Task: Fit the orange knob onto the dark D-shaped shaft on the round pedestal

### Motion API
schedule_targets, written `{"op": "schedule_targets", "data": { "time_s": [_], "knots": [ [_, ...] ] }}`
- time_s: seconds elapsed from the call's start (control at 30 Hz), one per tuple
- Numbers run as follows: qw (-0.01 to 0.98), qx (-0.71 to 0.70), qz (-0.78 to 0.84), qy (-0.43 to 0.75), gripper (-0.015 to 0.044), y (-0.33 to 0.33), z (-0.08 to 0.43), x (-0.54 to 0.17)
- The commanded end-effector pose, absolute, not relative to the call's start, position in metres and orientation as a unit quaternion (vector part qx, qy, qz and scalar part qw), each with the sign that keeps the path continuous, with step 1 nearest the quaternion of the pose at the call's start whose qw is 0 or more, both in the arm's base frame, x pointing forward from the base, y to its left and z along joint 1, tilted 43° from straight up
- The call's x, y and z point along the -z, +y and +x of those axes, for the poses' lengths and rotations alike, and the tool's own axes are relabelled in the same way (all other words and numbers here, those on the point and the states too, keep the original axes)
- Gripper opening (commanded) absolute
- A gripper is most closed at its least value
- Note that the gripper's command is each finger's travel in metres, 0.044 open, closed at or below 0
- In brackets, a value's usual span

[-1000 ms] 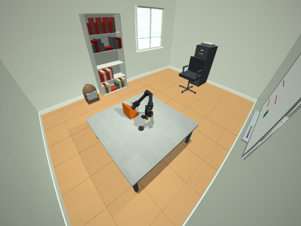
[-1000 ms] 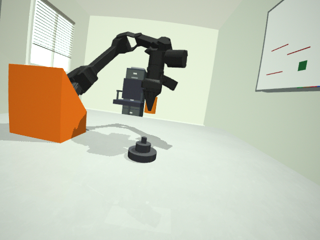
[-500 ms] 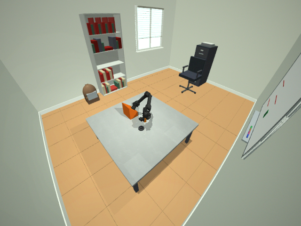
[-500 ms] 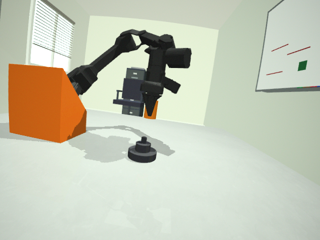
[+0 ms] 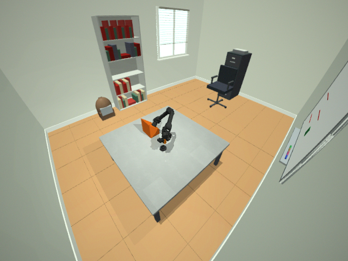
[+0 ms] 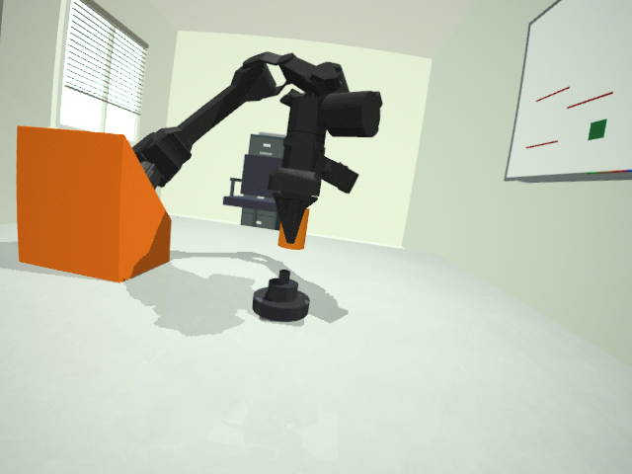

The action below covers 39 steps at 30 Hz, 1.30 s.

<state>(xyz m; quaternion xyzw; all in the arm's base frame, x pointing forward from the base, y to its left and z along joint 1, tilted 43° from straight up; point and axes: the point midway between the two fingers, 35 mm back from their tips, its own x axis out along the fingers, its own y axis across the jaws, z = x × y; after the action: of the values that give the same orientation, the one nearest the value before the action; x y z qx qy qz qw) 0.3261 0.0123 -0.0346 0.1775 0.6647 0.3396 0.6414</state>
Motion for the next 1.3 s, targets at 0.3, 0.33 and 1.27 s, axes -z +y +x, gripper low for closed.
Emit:
{"op": "schedule_targets", "data": {
  "time_s": [0.3, 0.33, 1.27],
  "knots": [
    [0.643, -0.341, 0.175, 0.663, 0.0, 0.003, 0.327, 0.062],
    [0.643, -0.341, 0.175, 0.662, 0.0, 0.005, 0.327, 0.064],
    [0.644, -0.343, 0.174, 0.661, 0.0, 0.016, 0.325, 0.075]
  ]
}}
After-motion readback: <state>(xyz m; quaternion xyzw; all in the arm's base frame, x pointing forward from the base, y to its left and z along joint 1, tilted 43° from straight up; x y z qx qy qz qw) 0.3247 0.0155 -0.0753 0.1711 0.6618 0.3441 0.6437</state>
